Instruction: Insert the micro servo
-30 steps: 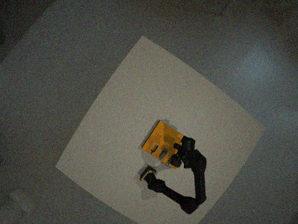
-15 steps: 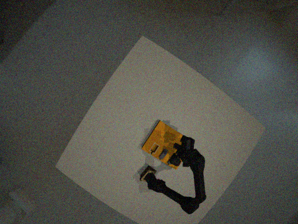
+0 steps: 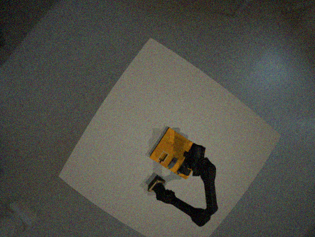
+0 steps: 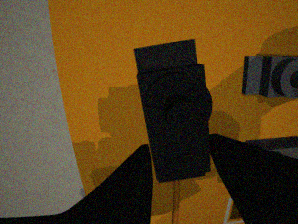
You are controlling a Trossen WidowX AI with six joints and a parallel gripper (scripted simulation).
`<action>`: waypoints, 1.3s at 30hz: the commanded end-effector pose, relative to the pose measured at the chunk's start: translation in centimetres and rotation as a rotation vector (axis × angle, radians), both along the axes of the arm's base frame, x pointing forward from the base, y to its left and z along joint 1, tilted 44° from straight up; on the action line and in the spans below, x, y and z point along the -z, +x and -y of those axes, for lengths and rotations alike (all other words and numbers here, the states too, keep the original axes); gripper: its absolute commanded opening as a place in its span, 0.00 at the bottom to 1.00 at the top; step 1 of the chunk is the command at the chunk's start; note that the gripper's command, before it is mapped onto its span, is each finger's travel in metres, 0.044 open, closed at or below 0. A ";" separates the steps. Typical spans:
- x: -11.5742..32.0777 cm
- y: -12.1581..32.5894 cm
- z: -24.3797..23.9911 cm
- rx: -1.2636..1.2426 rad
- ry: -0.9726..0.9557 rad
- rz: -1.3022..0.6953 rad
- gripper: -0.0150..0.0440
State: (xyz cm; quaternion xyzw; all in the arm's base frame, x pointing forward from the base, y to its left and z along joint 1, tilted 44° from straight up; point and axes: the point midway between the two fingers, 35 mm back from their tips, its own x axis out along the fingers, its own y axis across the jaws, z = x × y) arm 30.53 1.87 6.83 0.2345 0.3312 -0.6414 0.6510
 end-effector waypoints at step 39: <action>-1.2 -0.4 -3.1 -0.006 0.000 -0.002 0.25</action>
